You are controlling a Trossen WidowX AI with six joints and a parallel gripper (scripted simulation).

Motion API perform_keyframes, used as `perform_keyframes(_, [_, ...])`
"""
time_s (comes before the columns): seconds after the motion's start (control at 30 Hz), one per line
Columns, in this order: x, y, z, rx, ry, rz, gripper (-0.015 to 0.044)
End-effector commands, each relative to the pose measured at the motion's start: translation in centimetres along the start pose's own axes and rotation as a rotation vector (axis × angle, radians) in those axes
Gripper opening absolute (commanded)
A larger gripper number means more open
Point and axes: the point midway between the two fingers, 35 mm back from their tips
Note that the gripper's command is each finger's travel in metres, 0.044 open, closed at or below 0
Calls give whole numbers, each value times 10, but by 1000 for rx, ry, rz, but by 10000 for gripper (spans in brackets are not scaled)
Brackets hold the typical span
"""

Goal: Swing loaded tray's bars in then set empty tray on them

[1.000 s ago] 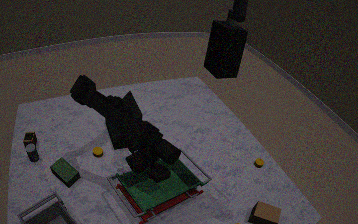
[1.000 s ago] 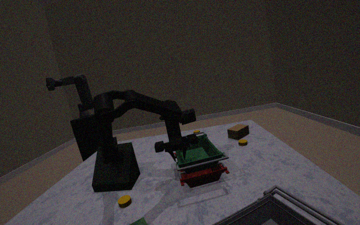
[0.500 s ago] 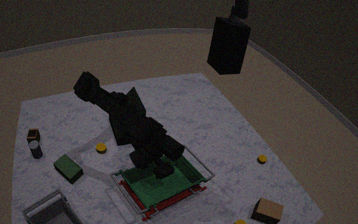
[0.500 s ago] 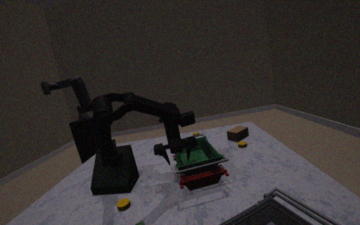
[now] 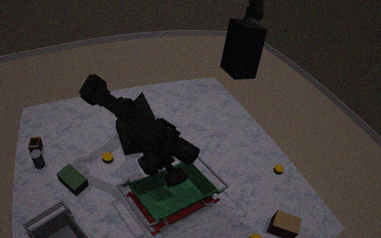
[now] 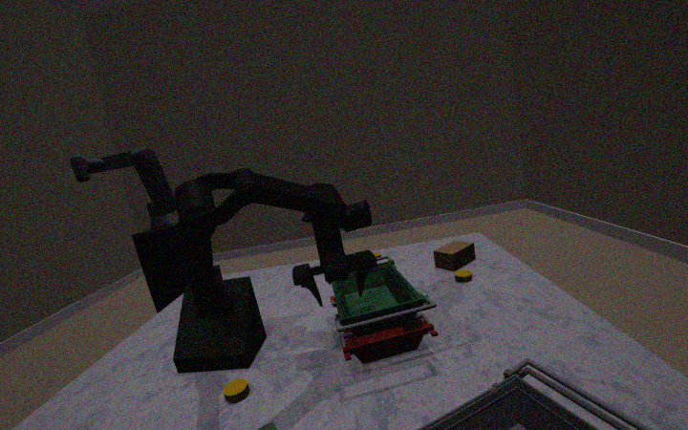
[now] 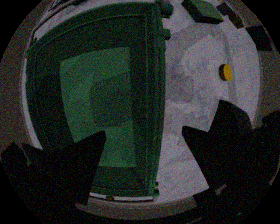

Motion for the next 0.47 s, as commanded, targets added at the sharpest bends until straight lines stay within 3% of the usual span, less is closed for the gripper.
perform_keyframes(0.0, [4,1,29,7,-9,-2,440])
perform_keyframes(0.27, [-1,0,81,3,-5,0,440])
perform_keyframes(0.43, [-3,1,79,1,-9,4,440])
Point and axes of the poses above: the point midway between the two fingers, 35 mm back from their tips, its own z axis back along the fingers, its own x axis across the jaws, y = z × x, and after that the axes turned 4 degrees about -z, right-handed
